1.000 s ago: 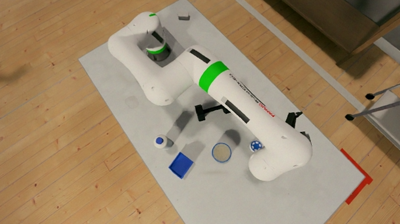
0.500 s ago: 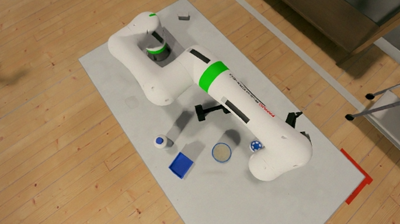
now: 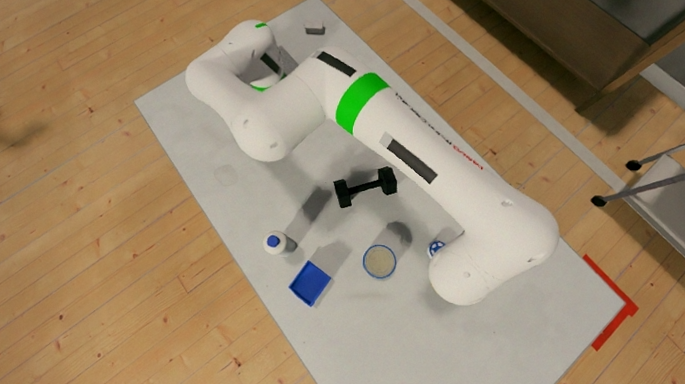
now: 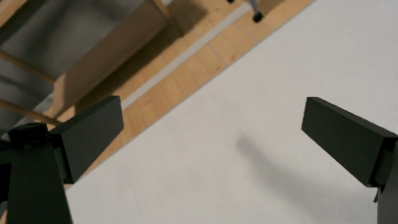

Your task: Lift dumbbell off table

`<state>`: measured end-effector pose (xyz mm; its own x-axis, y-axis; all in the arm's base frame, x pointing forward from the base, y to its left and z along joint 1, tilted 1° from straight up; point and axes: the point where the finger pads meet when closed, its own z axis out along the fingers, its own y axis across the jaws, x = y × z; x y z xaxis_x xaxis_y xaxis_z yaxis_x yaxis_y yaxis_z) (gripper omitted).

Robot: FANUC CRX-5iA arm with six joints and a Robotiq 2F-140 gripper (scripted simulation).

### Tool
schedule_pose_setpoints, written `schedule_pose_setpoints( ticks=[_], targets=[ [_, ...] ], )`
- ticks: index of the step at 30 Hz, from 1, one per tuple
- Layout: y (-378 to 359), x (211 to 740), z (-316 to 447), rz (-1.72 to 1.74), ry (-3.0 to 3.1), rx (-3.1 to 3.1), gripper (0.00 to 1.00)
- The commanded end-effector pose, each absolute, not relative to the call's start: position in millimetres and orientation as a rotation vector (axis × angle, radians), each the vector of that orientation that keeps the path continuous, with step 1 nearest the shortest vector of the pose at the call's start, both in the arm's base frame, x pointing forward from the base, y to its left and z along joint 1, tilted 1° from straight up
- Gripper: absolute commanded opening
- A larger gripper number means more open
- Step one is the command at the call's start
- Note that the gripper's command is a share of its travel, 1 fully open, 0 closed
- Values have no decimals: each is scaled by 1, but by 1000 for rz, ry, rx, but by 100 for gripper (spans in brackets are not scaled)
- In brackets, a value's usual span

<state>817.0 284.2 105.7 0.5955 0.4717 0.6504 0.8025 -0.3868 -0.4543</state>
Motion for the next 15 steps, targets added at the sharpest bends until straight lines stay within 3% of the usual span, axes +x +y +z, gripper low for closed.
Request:
schedule_pose_setpoints(
  ticks=[1, 15],
  targets=[
    [272, 799, 117, -483, -964, -2139, 100],
    [193, 704, 170, -205, -724, -2506, 100]
  ],
)
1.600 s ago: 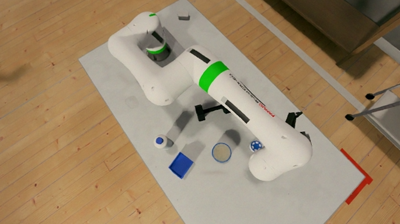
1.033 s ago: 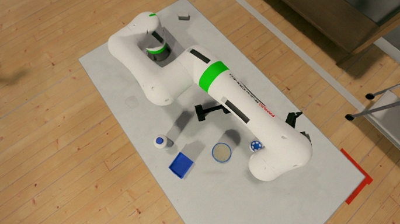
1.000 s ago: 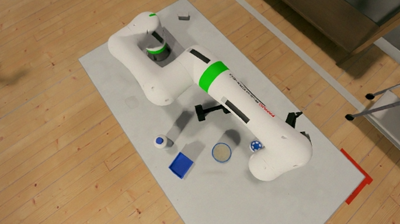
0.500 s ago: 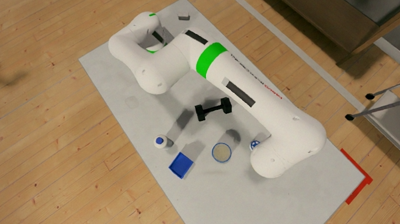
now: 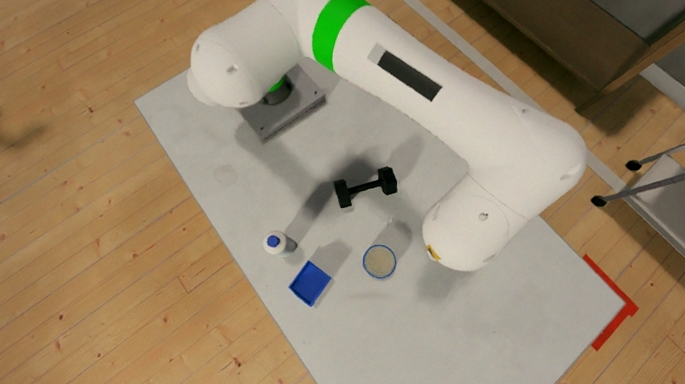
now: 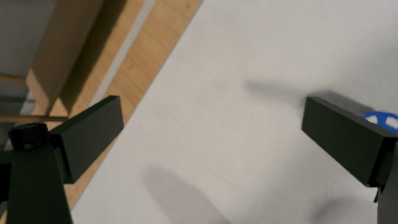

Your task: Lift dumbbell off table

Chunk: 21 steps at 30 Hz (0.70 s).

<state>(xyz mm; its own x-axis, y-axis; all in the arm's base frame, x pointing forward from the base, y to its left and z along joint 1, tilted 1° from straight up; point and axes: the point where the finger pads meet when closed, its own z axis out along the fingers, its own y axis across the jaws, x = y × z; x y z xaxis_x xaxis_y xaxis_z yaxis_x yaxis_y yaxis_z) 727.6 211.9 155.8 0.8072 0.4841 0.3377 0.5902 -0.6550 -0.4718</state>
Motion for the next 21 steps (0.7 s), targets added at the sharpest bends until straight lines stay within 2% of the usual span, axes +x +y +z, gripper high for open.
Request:
schedule_pose_setpoints(
  ticks=[1, 3, 4, 18, 20, 21],
  targets=[
    [187, 698, 173, -191, -706, -2528, 100],
    [187, 698, 173, -191, -706, -2528, 100],
    [171, 680, 183, -154, -653, -2592, 100],
    [92, 595, 226, -32, -376, -2871, 100],
    [92, 595, 226, -32, -376, -2871, 100],
    [74, 576, 235, -16, -308, -2927, 100]
  ],
)
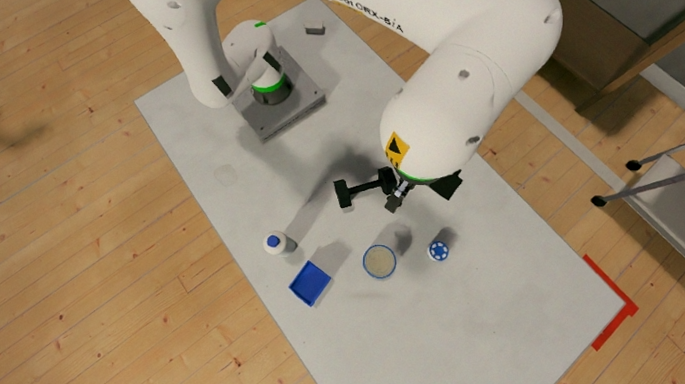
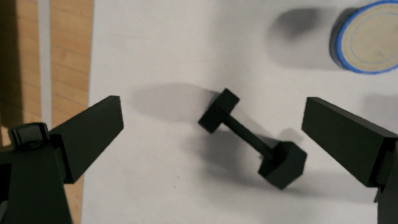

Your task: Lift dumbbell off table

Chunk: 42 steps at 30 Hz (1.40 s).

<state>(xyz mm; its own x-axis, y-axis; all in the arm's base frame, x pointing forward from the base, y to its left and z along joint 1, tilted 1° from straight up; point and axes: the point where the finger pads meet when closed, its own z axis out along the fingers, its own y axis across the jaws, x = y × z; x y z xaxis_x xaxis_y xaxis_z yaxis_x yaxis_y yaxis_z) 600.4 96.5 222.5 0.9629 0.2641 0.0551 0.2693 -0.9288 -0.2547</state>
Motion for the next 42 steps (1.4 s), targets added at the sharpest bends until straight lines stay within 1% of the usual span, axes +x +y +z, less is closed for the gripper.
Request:
schedule_pose_setpoints(
  ticks=[1, 11, 12, 13, 14, 16, 31, 33, 35, 42],
  targets=[
    [70, 571, 238, -13, -291, -2941, 100],
    [15, 515, 265, 3, -64, -3102, 100],
    [3, 502, 265, 0, -72, -3139, 100],
    [2, 501, 265, 0, -73, -3141, 100],
    [6, 504, 249, 0, -243, -3134, 100],
    [6, 504, 249, 0, -243, -3134, 100],
    [27, 510, 172, 3, -1058, -2968, 100],
    [27, 510, 172, 3, -1058, -2968, 100],
    [31, 510, 154, 5, -1246, -2895, 100],
    [38, 507, 121, 8, -1574, -2734, 100]
  ],
)
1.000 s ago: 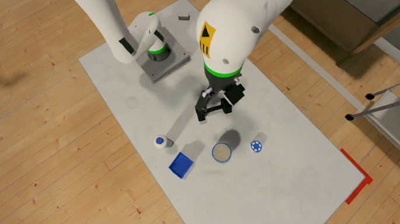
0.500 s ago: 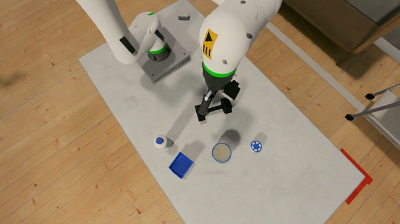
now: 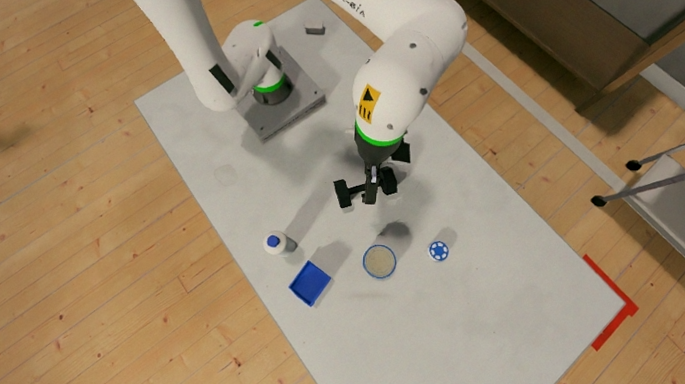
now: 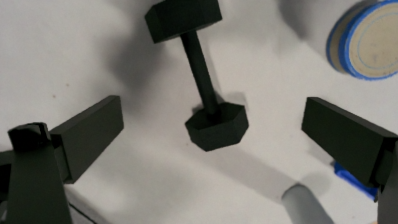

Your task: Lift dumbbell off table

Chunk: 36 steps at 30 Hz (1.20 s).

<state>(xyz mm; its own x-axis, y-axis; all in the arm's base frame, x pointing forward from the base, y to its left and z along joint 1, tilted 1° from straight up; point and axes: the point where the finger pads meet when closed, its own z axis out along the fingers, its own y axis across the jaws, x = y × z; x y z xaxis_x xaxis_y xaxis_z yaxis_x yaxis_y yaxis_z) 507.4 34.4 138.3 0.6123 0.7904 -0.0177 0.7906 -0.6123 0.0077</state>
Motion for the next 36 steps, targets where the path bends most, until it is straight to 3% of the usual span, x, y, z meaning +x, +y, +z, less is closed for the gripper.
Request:
schedule_pose_setpoints(
  ticks=[1, 14, 23, 36],
  targets=[
    [39, 506, 116, -9, 1607, 2684, 100],
    [43, 503, 95, -11, 1792, 2563, 100],
    [40, 502, 1, -11, 1792, 2563, 100],
    [40, 501, -3, -11, 1792, 2563, 100]
  ],
)
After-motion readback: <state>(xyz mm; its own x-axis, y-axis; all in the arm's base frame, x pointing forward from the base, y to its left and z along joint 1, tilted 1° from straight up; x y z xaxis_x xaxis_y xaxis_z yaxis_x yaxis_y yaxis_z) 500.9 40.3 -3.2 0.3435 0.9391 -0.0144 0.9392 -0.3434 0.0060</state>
